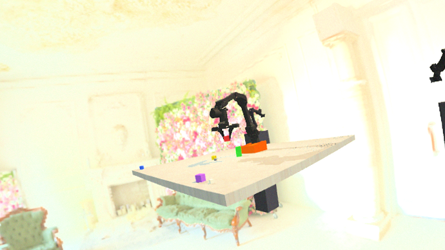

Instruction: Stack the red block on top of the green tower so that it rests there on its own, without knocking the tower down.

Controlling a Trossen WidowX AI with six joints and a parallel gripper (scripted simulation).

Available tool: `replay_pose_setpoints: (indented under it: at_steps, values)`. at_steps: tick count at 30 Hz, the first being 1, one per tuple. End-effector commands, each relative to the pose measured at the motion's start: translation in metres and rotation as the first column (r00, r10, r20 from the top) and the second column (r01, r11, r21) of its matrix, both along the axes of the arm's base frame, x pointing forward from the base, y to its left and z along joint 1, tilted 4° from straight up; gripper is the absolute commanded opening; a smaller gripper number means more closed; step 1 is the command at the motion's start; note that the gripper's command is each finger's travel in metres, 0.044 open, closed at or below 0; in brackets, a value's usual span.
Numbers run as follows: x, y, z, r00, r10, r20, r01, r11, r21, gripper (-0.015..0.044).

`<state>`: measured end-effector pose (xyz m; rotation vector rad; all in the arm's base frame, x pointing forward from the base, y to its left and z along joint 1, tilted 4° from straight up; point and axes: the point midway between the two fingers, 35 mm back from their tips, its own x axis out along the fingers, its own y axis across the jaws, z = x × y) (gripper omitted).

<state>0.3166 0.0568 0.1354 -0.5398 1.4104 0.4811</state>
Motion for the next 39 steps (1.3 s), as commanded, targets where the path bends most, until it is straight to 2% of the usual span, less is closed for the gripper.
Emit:
replay_pose_setpoints:
  at_steps: [1, 23, 39]
  values:
    - [-0.015, -0.005, -0.001, 1.0, 0.005, -0.002, -0.005, 1.0, -0.003, 0.0]
    - [-0.101, -0.028, -0.021, 1.0, 0.005, -0.008, -0.005, 1.0, -0.005, 0.0]
    - [-0.1, -0.029, -0.053, 1.0, 0.005, -0.008, -0.005, 1.0, -0.005, 0.0]
